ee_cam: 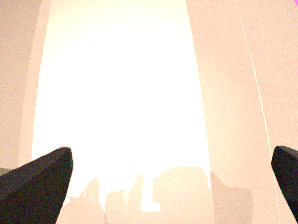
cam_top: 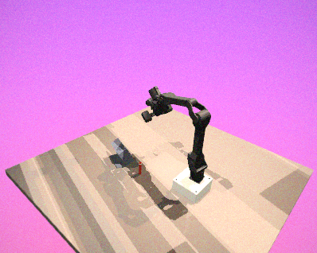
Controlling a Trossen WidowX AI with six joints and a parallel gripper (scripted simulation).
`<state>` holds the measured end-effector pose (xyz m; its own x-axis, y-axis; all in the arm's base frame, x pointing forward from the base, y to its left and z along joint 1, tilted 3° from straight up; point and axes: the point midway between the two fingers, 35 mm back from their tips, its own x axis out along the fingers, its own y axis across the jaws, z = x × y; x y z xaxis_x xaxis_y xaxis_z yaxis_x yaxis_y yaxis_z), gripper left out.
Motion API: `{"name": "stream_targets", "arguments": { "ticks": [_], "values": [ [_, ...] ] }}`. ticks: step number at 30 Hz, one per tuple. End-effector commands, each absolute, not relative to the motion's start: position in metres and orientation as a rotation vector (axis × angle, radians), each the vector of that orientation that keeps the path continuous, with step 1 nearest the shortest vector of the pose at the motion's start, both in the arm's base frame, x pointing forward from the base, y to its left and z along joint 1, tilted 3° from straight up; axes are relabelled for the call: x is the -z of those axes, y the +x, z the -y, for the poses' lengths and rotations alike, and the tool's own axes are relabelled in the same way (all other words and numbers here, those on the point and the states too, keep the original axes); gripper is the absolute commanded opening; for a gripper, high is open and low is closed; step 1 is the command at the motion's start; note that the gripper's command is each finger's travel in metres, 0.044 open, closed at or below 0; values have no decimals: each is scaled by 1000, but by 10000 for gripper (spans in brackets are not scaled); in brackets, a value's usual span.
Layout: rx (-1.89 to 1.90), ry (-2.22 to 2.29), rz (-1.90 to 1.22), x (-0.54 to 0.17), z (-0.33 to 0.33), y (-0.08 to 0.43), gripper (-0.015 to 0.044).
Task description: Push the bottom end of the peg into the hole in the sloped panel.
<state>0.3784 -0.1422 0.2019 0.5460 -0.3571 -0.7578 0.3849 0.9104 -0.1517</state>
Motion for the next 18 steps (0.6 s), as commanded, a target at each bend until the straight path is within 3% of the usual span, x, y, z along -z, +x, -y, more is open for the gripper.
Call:
{"name": "stream_targets", "arguments": {
  "ticks": [1,18],
  "values": [
    [343,-1,-968,-182,115,380,440],
    [13,-138,-1192,-134,22,369,440]
  ]
}}
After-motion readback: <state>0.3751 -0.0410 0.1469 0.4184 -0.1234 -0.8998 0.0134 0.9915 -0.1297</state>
